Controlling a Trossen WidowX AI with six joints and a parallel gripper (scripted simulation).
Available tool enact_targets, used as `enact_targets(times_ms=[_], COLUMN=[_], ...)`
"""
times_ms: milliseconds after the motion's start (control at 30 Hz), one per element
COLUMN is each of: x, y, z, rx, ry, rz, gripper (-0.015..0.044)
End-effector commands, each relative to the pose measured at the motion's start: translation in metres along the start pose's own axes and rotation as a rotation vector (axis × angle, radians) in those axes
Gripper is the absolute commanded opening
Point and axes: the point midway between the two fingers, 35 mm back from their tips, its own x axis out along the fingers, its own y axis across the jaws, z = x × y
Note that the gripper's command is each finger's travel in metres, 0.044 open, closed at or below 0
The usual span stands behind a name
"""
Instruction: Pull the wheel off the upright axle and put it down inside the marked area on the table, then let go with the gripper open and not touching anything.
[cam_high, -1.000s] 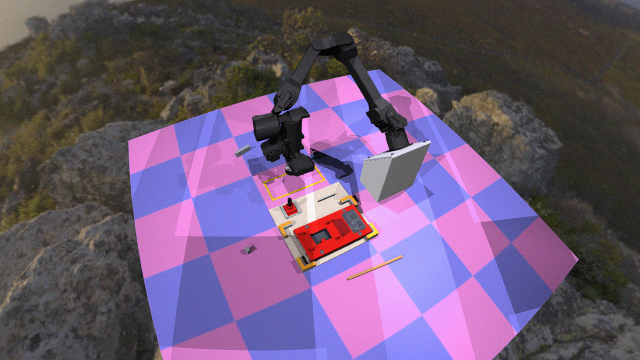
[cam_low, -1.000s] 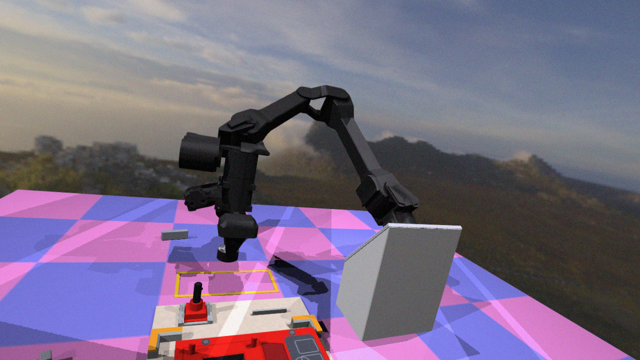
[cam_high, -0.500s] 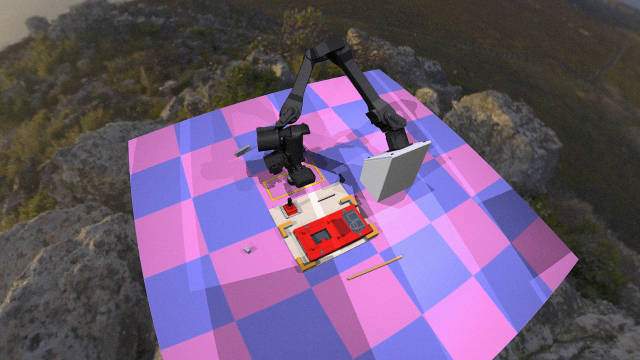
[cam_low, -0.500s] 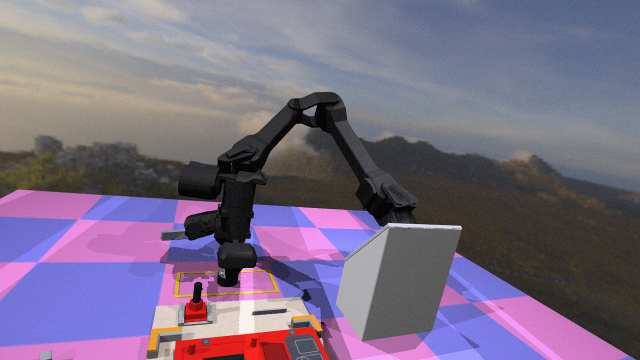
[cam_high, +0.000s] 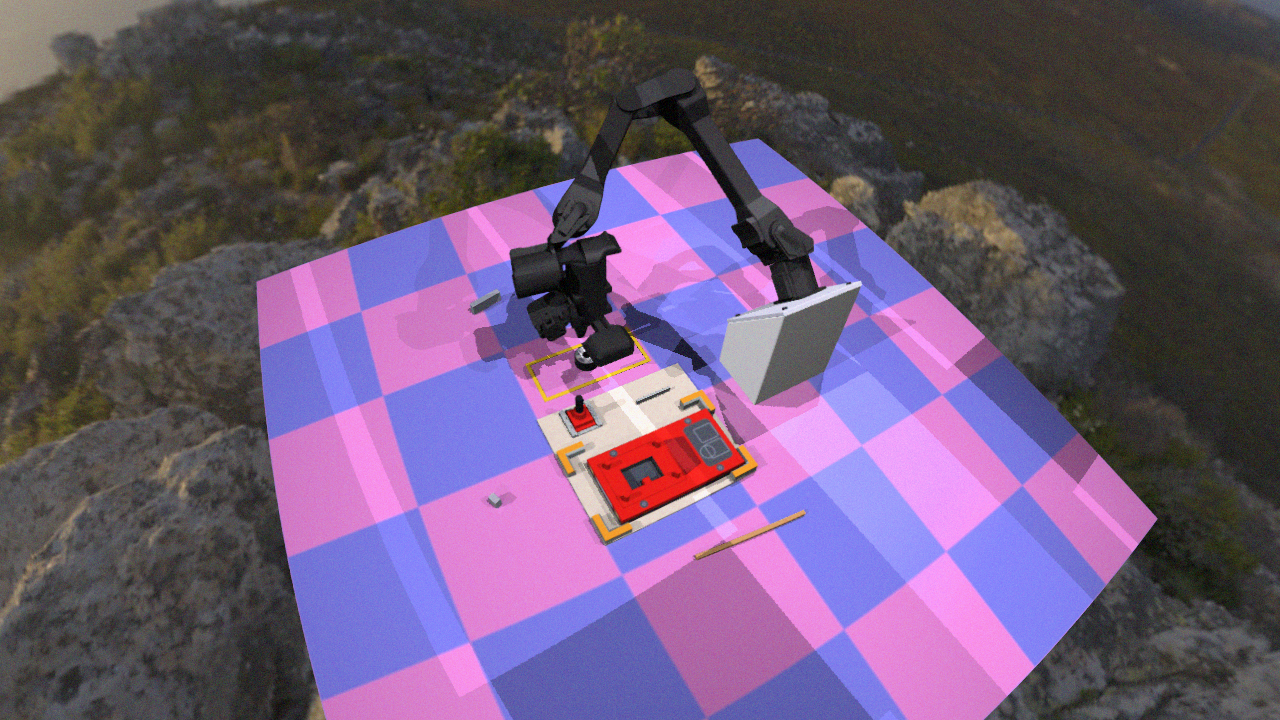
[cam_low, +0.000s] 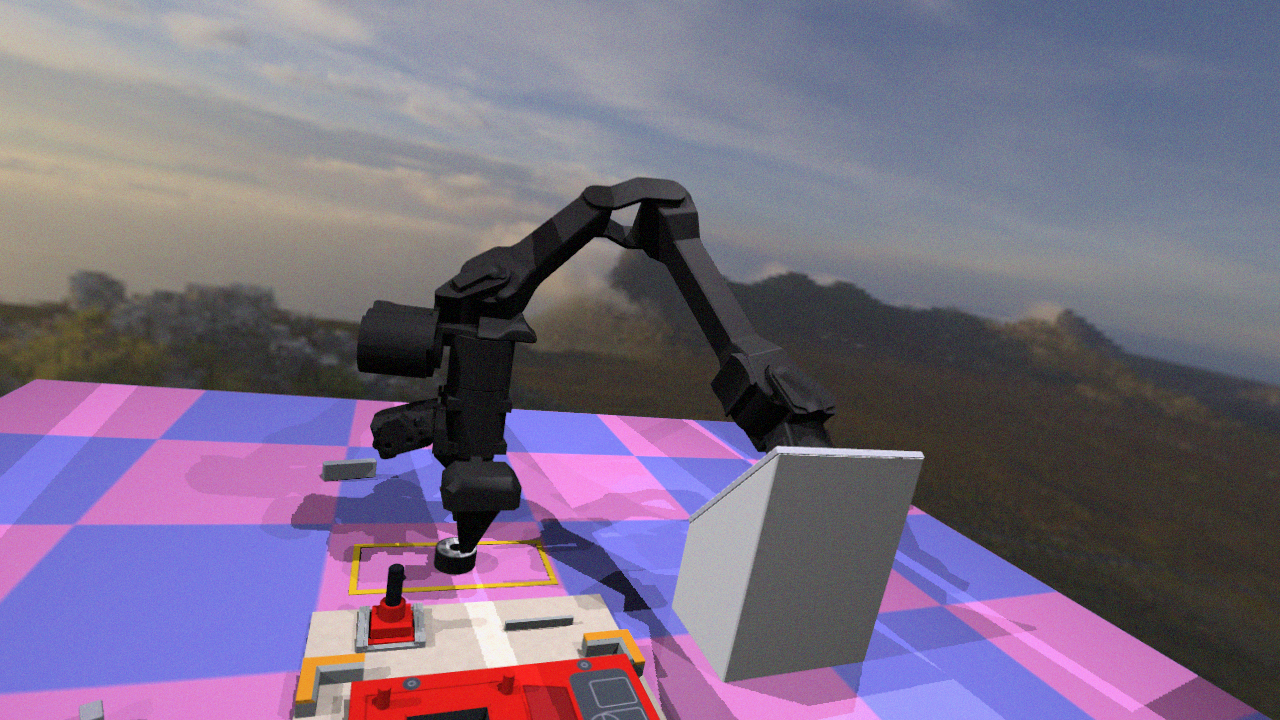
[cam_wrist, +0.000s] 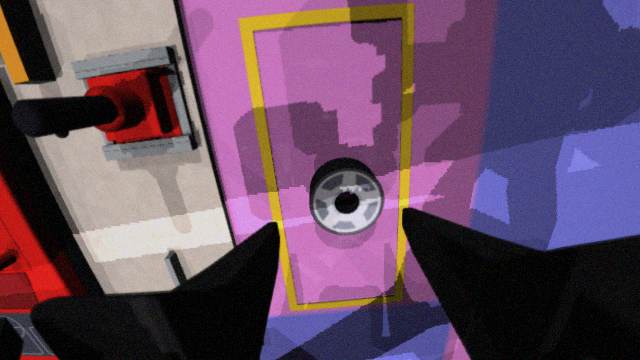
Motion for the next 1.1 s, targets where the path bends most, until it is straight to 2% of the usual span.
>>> enact_targets(times_ms=[0,100,167,267,300,467,1067], x=[-0.029,-0.036,-0.035,-0.056,-0.062,-0.080,-0.080], y=[-0.004,-0.004,0.004,0.021,0.026,0.037,0.037], z=[0.002,0.001,-0.002,-0.030,-0.041,-0.079,-0.079], rx=[0.009,0.008,0.000,0.002,0.002,0.005,0.005], ry=[-0.015,-0.015,-0.022,-0.018,-0.017,-0.012,-0.012], rz=[-0.006,-0.006,0.003,0.009,0.009,-0.003,-0.003], gripper=[0.0300,0.0300,0.0352,0.0431,0.0440,0.0440,0.0440])
